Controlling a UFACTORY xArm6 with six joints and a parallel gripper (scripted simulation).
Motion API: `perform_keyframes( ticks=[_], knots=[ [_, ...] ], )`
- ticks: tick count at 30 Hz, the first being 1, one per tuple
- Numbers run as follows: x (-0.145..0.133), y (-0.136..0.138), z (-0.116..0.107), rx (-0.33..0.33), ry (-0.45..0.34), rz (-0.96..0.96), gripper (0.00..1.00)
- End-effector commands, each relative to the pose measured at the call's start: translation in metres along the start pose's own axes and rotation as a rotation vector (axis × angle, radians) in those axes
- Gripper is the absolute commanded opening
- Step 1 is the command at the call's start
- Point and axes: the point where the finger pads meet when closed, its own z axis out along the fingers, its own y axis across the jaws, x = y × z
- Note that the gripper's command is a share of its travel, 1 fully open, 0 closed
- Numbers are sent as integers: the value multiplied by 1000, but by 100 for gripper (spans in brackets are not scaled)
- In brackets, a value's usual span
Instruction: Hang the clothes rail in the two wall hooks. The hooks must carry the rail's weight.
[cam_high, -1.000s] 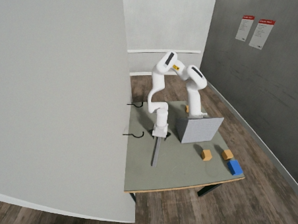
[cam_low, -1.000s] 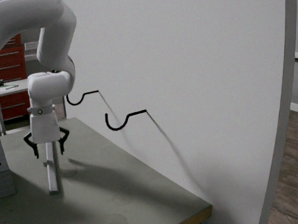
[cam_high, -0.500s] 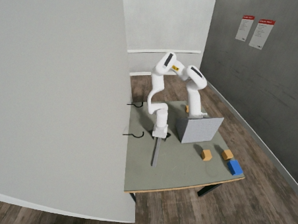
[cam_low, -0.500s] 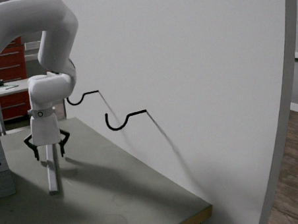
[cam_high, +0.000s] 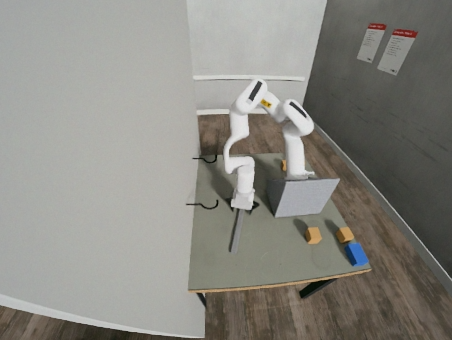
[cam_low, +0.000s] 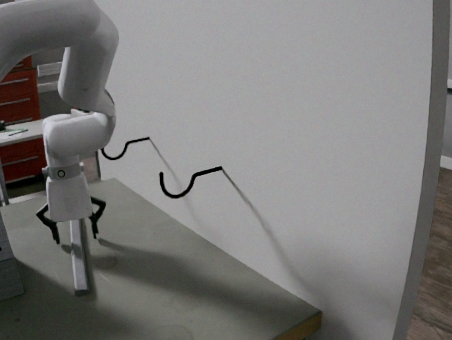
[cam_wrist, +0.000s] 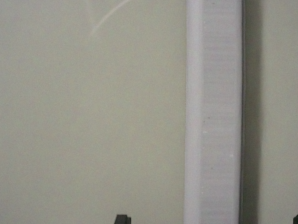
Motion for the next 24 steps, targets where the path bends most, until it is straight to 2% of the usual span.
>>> perform_keyframes(
  ticks=[1,2,3,24],
  knots=[
    [1,1,-1,-2,2,1,100],
    [1,1,-1,-2,2,1,100],
    [1,1,-1,-2,2,1,0],
    [1,1,-11,-2,2,1,0]
  ],
)
